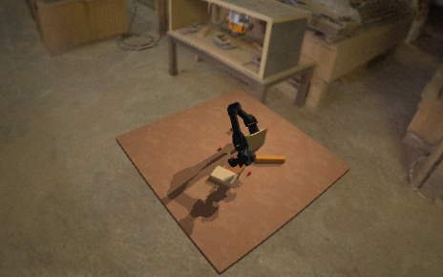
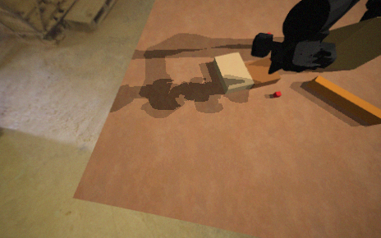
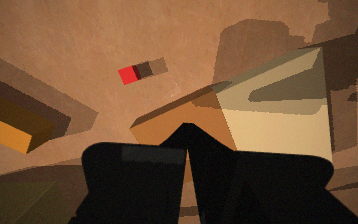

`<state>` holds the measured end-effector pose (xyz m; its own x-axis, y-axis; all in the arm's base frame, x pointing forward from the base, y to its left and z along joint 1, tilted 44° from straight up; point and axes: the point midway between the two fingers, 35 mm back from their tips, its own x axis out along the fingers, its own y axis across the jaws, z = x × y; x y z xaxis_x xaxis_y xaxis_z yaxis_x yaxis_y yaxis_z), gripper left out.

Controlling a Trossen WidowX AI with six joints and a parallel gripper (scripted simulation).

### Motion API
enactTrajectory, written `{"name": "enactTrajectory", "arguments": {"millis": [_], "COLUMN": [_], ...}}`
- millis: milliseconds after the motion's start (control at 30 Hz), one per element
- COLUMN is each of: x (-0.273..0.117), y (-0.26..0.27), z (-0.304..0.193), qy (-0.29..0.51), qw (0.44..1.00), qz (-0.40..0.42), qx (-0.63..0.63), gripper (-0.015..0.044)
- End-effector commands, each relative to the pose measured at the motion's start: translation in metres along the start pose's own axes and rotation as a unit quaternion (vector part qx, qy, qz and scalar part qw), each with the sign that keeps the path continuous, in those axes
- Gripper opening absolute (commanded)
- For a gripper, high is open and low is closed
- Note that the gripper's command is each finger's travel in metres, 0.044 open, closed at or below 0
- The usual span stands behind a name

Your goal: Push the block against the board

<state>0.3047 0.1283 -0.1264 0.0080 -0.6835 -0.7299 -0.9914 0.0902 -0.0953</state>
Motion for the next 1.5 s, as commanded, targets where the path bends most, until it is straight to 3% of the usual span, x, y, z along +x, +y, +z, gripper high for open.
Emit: {"name": "enactTrajectory", "arguments": {"millis": [0, 567, 833, 1000, 1467], "x": [0.001, 0.003, 0.007, 0.059, 0.059], "y": [0.006, 0.026, 0.026, 0.026, 0.019], "z": [0.007, 0.029, 0.029, 0.028, 0.02], "qy": [0.0, 0.003, 0.003, 0.004, 0.004], "qw": [0.997, 0.936, 0.935, 0.935, 0.935], "qz": [0.002, 0.003, 0.003, 0.003, 0.003], "qx": [-0.079, -0.353, -0.355, -0.355, -0.355], "gripper": [0.0, 0.0, 0.0, 0.0, 0.0]}}
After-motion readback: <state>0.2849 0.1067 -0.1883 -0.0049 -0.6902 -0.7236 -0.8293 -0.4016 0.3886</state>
